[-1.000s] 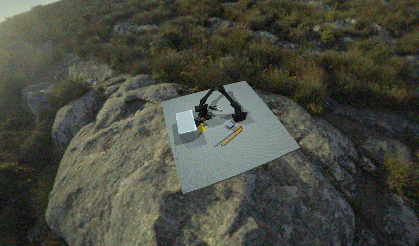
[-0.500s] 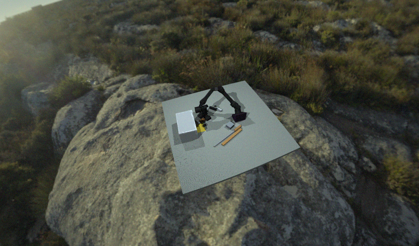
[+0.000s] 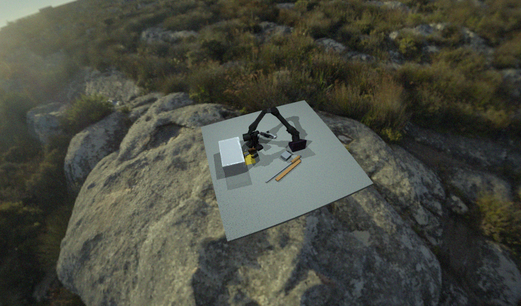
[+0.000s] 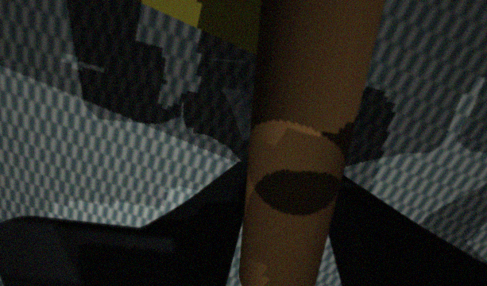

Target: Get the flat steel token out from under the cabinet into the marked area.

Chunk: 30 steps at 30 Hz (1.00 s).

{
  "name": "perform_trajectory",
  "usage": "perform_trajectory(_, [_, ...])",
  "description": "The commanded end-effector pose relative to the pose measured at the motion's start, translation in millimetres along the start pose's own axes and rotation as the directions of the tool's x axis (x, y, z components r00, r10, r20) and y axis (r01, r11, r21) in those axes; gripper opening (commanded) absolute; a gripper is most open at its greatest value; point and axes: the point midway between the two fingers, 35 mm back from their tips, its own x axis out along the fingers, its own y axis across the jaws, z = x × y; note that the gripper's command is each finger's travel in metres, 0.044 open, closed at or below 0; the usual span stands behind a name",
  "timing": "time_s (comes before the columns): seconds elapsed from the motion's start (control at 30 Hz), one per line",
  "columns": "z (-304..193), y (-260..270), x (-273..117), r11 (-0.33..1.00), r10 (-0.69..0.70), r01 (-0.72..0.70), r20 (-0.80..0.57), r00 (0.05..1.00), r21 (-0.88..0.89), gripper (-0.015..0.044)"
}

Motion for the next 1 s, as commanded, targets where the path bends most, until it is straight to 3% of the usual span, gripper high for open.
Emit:
perform_trajectory(0.0, [-2, 3, 1, 1.0, 0.005, -0.005, -0.002, 1.0, -0.004, 0.0])
perform_trajectory(0.97, [-32, 1, 1, 1.0, 0.004, -0.004, -0.004, 1.0, -0.005, 0.0])
